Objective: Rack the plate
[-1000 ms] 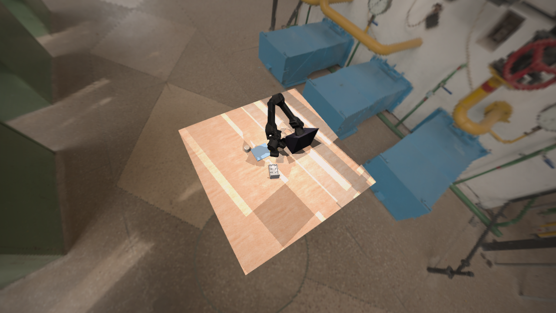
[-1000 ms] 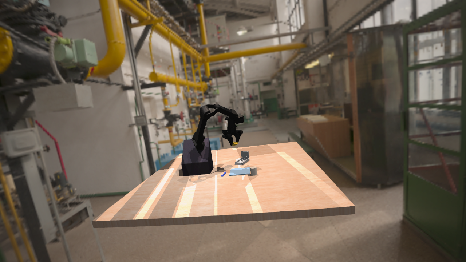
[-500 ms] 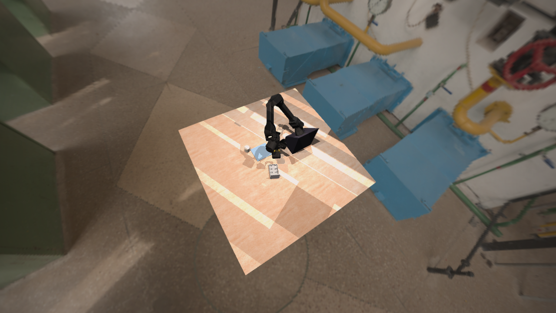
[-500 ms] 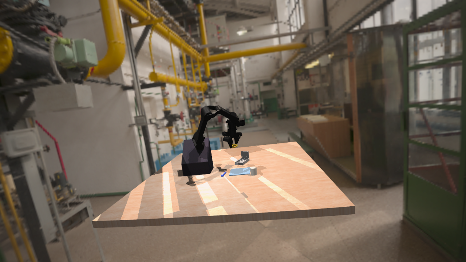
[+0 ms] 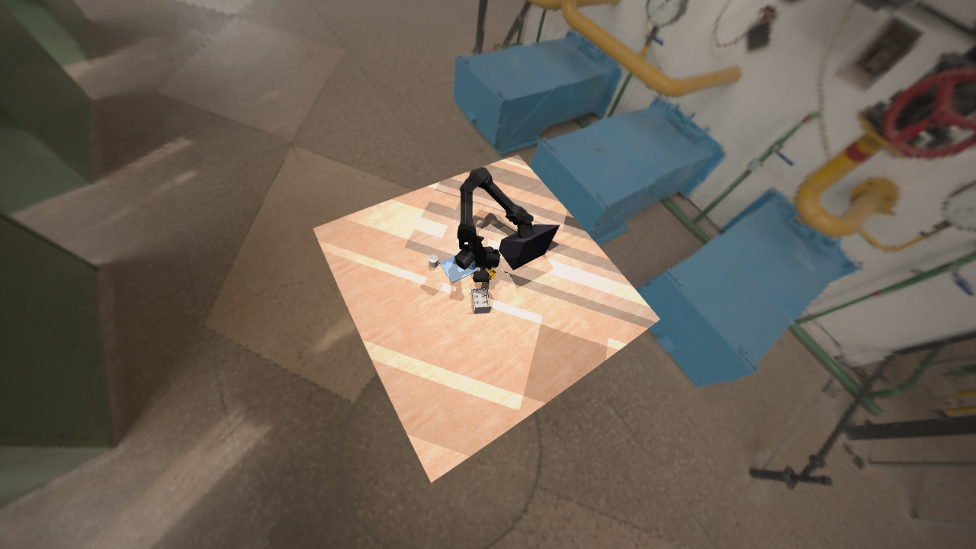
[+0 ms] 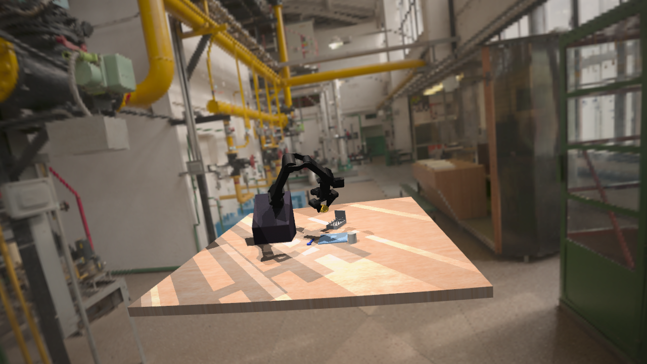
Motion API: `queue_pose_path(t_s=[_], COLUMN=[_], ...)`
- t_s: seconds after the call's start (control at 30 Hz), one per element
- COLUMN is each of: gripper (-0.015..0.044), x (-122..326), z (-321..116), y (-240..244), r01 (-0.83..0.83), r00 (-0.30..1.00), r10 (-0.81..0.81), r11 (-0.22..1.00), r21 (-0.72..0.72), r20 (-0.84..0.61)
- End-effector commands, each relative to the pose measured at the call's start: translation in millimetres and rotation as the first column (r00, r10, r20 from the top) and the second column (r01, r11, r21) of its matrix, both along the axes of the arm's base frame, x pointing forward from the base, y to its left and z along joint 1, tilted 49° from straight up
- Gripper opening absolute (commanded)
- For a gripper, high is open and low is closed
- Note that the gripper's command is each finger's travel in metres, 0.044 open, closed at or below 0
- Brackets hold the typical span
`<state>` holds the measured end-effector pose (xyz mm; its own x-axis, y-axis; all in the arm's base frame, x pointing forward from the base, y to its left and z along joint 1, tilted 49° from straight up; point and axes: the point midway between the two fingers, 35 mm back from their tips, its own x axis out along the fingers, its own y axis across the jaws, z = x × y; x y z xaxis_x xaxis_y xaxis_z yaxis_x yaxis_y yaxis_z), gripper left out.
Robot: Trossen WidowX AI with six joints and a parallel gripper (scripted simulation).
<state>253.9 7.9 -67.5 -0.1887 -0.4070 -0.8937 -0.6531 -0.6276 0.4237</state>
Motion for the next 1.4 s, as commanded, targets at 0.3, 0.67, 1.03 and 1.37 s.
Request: queue_pose_path(t_s=[0.3, 0.67, 1.03, 1.37], gripper=[0.0000, 0.0000, 0.0000, 0.0000], x=[-3, 2, 10, 17], z=[-26, -39, -44, -41], y=[-12, -23, -37, -53], r01=[0.199, 0.321, 0.367, 0.339], r00=[0.978, 0.924, 0.847, 0.761], r10=[-0.210, -0.380, -0.527, -0.642], r11=[0.949, 0.830, 0.673, 0.522], r21=[0.246, 0.455, 0.642, 0.783], r20=[0.017, 0.040, 0.068, 0.098])
